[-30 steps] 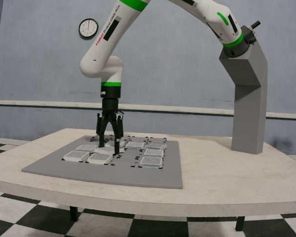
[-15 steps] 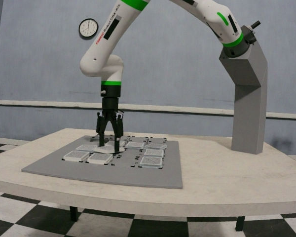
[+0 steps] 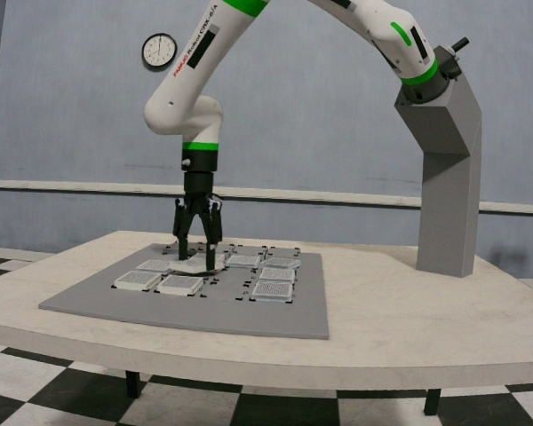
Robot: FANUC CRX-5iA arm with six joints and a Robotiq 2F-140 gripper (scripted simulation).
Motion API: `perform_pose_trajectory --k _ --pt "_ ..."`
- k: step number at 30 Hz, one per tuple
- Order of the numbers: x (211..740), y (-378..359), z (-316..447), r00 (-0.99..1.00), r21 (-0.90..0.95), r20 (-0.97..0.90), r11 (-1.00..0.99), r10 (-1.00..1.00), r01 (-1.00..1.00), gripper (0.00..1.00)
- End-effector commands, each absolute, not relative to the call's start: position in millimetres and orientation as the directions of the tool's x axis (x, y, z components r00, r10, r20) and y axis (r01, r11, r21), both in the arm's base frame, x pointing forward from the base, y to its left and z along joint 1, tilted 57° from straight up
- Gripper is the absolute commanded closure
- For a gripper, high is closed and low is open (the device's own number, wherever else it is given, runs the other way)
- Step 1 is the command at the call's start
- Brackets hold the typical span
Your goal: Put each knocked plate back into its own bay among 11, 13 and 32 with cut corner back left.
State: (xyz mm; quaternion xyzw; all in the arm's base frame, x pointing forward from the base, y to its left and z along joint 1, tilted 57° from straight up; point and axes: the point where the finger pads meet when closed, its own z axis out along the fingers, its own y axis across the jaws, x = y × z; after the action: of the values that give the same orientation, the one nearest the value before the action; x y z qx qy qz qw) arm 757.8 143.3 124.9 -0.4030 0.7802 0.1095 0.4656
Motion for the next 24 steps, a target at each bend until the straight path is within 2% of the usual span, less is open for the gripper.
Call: perform_pose_trajectory --k 1,24 --pt "756 141 127 -0.241 -0.206 -0.815 0.652 -0.527 -0.730 0.90" --pt "745 128 137 -0.217 -0.233 -0.808 0.634 -0.549 -0.738 0.90"
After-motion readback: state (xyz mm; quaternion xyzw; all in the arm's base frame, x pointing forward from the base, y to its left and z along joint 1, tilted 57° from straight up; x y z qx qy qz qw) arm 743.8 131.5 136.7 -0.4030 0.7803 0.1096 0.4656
